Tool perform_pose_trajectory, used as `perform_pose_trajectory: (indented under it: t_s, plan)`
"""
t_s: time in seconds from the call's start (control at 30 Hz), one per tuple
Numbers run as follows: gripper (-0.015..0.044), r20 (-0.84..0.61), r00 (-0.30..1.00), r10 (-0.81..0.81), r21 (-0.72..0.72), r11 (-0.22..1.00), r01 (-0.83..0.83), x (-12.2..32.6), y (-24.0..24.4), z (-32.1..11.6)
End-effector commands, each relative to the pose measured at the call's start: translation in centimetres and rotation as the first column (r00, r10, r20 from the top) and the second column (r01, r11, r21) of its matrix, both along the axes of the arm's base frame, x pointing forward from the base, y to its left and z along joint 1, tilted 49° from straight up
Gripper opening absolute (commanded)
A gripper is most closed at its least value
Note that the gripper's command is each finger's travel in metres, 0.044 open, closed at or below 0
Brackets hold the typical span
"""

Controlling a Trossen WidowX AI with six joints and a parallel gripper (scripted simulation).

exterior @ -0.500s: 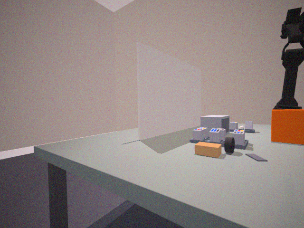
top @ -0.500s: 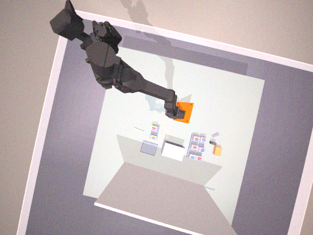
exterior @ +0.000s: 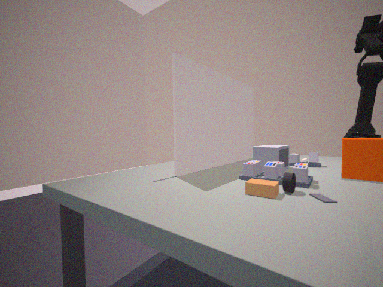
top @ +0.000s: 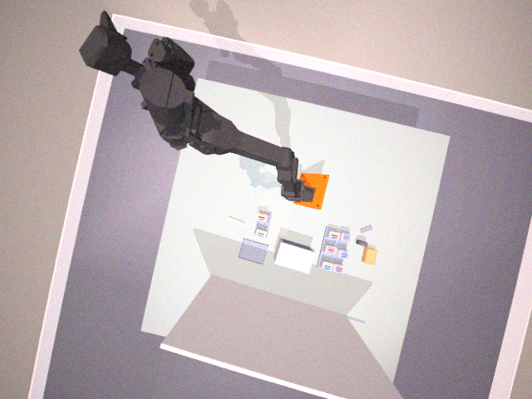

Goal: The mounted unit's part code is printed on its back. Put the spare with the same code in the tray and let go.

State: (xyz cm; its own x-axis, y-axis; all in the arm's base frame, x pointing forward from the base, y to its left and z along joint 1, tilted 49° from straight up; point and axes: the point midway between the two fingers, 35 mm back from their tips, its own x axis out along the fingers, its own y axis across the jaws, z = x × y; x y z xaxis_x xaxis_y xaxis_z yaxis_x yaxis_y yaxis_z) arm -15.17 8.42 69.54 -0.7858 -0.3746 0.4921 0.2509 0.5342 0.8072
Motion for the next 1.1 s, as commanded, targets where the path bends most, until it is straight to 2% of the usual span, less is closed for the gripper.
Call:
perform_pose_trajectory:
  t_s: [0.0,0.27,0.57,0.83,1.07]
  plan:
    - [0.0440,-0.081,0.994,0.079,0.173,0.983,-0.064,1.7,-7.3,0.5]
    - [0.0440,-0.191,0.940,0.282,0.453,0.875,-0.171,6.7,-18.7,-0.6]
    - [0.0440,-0.284,0.790,0.543,0.726,0.660,-0.192,16.3,-29.0,-4.8]
    - [0.0440,-0.314,0.579,0.752,0.889,0.447,-0.099,26.6,-34.2,-10.6]
    - [0.0440,-0.291,0.348,0.891,0.955,0.289,0.061,35.7,-35.5,-17.1]
